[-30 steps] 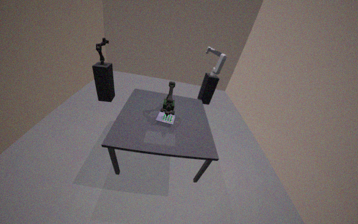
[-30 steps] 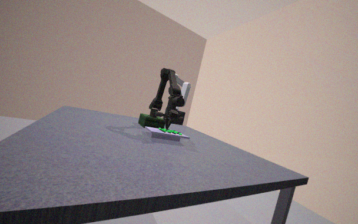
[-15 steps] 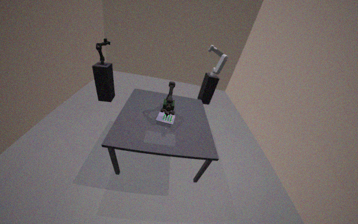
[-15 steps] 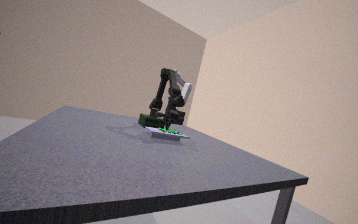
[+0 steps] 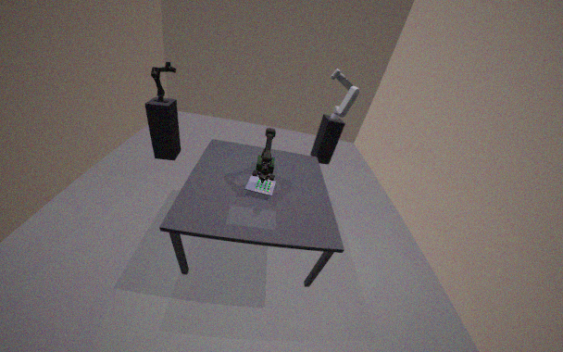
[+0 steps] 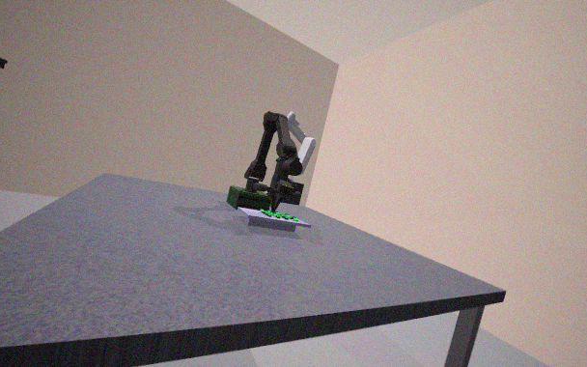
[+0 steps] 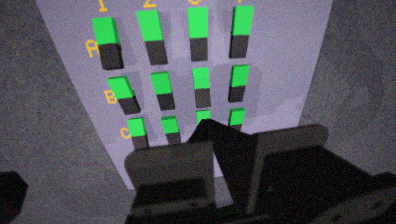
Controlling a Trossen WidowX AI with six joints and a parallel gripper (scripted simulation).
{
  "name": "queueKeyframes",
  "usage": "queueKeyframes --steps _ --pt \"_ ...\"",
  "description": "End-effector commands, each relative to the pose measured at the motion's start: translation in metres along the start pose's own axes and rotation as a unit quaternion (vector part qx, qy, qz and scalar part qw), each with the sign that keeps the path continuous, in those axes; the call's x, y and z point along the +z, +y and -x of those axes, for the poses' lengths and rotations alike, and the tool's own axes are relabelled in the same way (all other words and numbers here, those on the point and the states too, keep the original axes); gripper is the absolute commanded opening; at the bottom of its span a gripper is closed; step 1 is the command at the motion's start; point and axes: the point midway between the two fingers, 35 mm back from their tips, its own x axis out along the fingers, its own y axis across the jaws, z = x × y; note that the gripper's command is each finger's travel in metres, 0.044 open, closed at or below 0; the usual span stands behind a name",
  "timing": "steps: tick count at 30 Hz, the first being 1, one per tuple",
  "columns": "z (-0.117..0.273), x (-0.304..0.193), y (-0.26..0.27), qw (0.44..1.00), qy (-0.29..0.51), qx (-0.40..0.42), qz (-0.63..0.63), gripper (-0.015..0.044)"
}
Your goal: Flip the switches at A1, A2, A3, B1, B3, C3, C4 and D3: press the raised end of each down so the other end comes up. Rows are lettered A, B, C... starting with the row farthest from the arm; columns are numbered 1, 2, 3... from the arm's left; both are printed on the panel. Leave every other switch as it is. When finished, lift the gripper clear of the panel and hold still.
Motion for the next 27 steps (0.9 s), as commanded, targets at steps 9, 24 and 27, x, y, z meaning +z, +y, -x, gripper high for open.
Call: queueKeyframes --steps 9,24,27 --pt "0.061 -0.001 -0.007 1.0 -0.018 0.002 -0.001 0.0" --pt "0.026 0.001 -0.033 1.0 -0.005 0.001 -0.001 0.0" --pt "0.018 0.001 -0.033 1.0 -0.005 0.001 -0.001 0.0"
